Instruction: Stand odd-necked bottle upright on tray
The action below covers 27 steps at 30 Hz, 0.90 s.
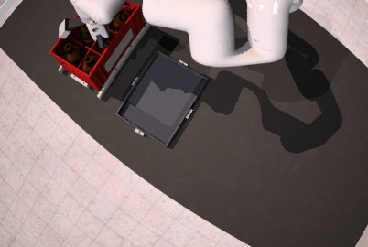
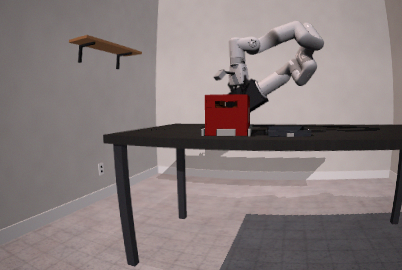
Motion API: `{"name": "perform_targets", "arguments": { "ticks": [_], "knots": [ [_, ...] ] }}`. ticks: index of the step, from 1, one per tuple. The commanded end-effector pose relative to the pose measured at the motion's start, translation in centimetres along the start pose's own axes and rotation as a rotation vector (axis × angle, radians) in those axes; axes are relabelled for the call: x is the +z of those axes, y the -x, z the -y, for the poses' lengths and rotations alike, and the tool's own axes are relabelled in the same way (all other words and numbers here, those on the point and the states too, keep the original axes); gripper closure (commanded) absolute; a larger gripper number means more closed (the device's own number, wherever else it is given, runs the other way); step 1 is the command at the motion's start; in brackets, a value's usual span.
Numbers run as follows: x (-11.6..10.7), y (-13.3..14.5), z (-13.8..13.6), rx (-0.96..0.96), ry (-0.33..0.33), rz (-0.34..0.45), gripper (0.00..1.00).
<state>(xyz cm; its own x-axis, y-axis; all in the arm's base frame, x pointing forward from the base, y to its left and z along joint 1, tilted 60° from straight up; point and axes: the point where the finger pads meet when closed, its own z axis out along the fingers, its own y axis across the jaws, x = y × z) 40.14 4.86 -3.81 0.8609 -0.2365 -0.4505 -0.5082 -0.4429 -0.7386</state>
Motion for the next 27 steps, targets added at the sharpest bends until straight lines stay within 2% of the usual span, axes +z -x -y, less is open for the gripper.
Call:
{"name": "perform_targets", "arguments": {
  "ticks": [1,27],
  "knots": [
    [0.52,-0.1,0.04,-0.001,0.0,-0.003,0.35],
    [1.35,-0.1,0.04,-0.001,0.0,-0.003,0.35]
  ]
}}
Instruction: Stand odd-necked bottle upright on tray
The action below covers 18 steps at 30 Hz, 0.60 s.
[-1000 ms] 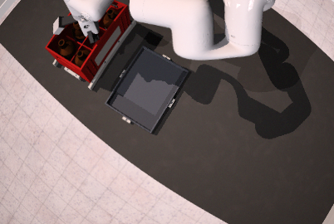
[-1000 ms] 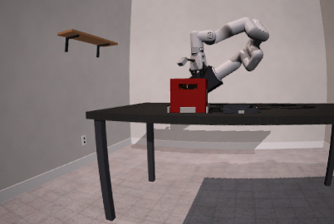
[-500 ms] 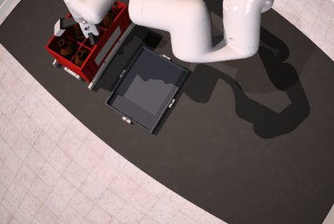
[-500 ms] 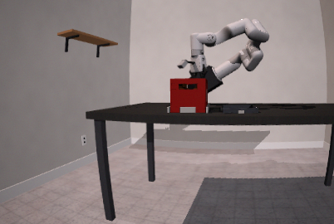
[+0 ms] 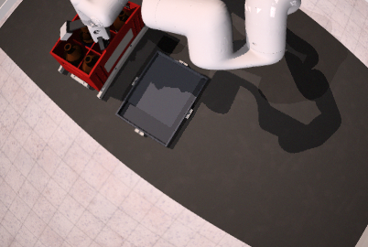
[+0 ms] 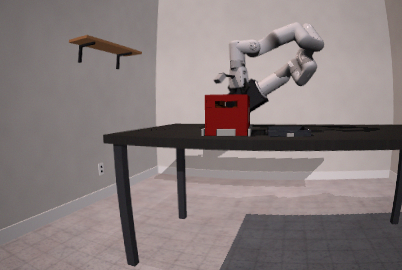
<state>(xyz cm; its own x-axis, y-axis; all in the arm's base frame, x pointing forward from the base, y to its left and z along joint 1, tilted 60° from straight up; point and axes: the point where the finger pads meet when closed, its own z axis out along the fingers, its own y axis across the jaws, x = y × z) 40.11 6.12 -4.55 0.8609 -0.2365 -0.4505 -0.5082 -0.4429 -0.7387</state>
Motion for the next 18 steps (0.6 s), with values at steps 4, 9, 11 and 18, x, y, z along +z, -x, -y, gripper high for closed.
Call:
{"name": "perform_targets", "arguments": {
  "ticks": [4,9,11,18],
  "knots": [
    [-0.11,-0.1,0.04,-0.001,0.0,-0.003,0.35],
    [-0.11,-0.1,0.04,-0.001,0.0,-0.003,1.0],
    [-0.11,-0.1,0.04,-0.001,0.0,-0.003,1.0],
    [-0.11,-0.1,0.04,-0.001,0.0,-0.003,1.0]
  ]
}}
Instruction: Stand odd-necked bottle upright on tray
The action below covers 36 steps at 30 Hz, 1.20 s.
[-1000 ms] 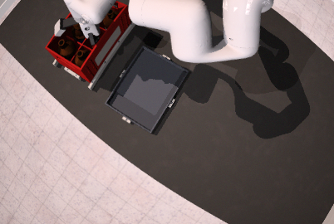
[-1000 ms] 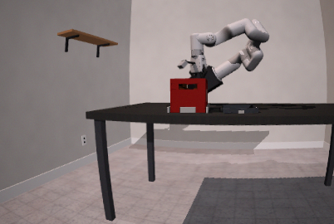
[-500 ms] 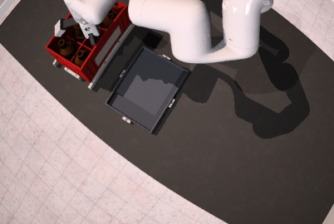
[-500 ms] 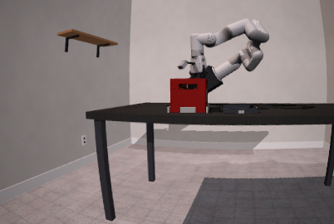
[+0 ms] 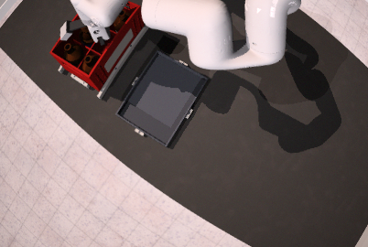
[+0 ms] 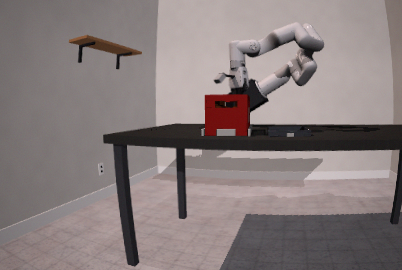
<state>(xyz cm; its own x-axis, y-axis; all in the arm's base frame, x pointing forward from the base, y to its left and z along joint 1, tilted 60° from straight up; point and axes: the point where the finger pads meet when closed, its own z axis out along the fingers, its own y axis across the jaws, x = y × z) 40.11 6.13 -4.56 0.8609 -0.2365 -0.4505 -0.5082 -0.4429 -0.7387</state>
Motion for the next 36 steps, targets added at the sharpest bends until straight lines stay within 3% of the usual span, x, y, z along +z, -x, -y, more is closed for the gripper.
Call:
{"name": "perform_targets", "arguments": {
  "ticks": [1,34,35,36],
  "knots": [
    [-0.12,-0.1,0.04,-0.001,0.0,-0.003,1.0],
    [-0.12,-0.1,0.04,-0.001,0.0,-0.003,1.0],
    [-0.12,-0.1,0.04,-0.001,0.0,-0.003,0.35],
    [-0.12,-0.1,0.04,-0.001,0.0,-0.003,0.35]
  ]
}}
